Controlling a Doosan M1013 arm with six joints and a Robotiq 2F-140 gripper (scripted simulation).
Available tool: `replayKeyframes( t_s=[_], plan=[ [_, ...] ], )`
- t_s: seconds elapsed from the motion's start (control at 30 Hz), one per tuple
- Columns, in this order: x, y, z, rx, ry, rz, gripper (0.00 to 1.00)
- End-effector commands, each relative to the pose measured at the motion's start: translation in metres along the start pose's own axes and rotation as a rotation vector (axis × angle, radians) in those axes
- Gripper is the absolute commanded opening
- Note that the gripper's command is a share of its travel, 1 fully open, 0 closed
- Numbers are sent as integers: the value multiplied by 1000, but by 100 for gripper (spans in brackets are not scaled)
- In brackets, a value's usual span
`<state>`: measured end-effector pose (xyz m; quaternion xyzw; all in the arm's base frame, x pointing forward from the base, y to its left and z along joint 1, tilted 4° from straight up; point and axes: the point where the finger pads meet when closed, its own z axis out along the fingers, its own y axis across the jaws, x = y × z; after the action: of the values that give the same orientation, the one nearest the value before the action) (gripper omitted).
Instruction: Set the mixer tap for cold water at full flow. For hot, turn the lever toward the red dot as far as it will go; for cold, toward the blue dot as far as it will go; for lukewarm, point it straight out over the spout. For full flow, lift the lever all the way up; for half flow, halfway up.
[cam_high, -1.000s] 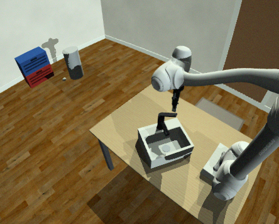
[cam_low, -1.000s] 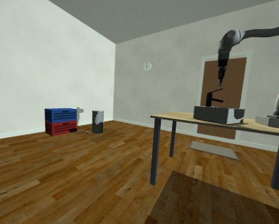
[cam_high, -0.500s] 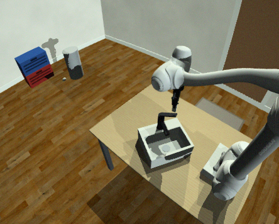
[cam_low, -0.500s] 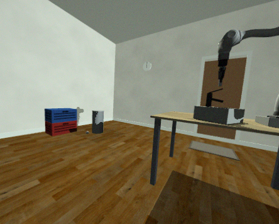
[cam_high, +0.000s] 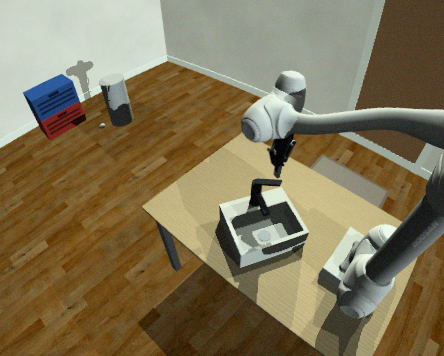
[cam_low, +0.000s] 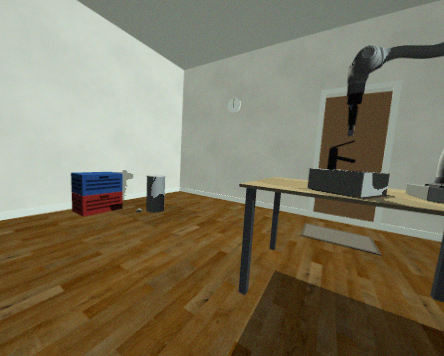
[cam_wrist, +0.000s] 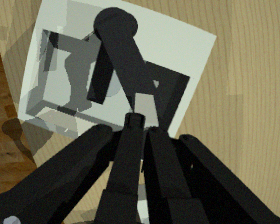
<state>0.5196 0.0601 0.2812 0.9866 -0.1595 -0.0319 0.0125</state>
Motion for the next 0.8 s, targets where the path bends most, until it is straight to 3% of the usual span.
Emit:
replayKeyframes(
  t_s=[0.0, 0.1, 0.17, 0.2, 0.67, 0.73, 0.77],
  plan=[
    [0, 1, -7, -7, 7, 279, 0],
    [0, 1, -10, -2, 5, 445, 0],
    [0, 1, -10, -2, 5, 445, 0],
    [0, 1, -11, 0, 5, 585, 0],
    [-2, 1, -24, 18, -10, 1347, 0],
    [-2, 1, -24, 18, -10, 1347, 0],
    [-2, 1, -25, 20, -12, 1488, 0]
  ],
)
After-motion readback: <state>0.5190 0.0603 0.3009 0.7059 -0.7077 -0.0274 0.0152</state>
